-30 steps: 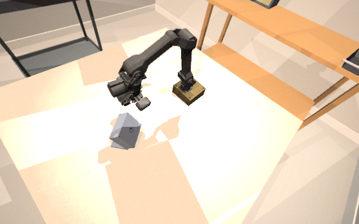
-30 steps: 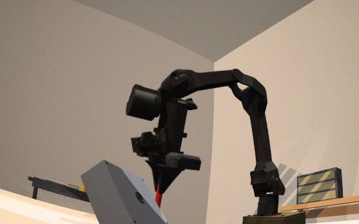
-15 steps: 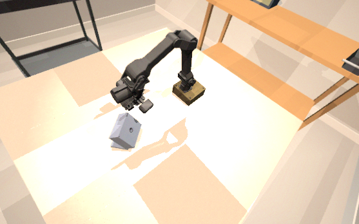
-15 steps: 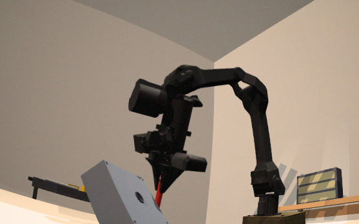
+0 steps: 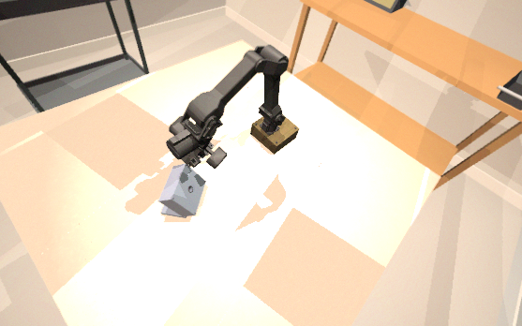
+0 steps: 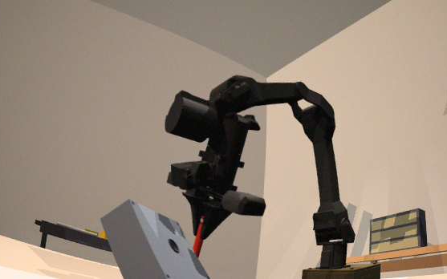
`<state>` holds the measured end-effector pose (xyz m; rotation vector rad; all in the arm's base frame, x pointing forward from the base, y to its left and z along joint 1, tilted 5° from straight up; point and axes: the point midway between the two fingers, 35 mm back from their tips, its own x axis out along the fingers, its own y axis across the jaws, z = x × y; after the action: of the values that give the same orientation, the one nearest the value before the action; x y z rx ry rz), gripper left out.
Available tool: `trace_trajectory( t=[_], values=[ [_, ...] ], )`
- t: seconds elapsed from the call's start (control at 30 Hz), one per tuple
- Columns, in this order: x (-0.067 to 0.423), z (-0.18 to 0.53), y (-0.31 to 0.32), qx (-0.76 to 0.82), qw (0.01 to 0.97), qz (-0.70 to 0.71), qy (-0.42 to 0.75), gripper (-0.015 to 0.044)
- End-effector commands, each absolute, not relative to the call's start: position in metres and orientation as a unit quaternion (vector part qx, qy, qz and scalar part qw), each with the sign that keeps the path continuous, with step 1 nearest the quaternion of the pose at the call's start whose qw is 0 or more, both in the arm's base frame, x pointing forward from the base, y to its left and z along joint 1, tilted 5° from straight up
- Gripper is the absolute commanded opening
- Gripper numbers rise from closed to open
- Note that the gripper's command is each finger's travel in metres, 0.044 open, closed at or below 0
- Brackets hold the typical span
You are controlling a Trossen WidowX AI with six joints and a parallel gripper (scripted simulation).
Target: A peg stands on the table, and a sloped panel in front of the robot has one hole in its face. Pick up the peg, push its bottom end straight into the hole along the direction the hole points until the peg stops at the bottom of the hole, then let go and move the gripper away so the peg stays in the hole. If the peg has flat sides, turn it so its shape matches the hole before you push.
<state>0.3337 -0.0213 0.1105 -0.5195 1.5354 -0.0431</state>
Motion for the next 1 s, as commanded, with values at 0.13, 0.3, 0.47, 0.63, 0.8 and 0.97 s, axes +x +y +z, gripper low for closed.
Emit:
trace_trajectory(
  t=[0.13,0.3,0.47,0.63,0.8,0.97],
  values=[
    [0.335,0.112,-0.012,-0.269,0.680,-0.008,0.682,0.0000],
    [0.337,0.112,-0.007,-0.290,0.676,-0.001,0.677,0.0000],
    [0.338,0.113,-0.001,-0.310,0.672,0.005,0.673,0.0000],
    [0.339,0.114,0.005,-0.330,0.667,0.011,0.668,0.0000],
    [0.340,0.115,0.011,-0.350,0.662,0.016,0.663,0.0000],
    [0.340,0.117,0.017,-0.369,0.657,0.022,0.657,0.0000]
  ],
)
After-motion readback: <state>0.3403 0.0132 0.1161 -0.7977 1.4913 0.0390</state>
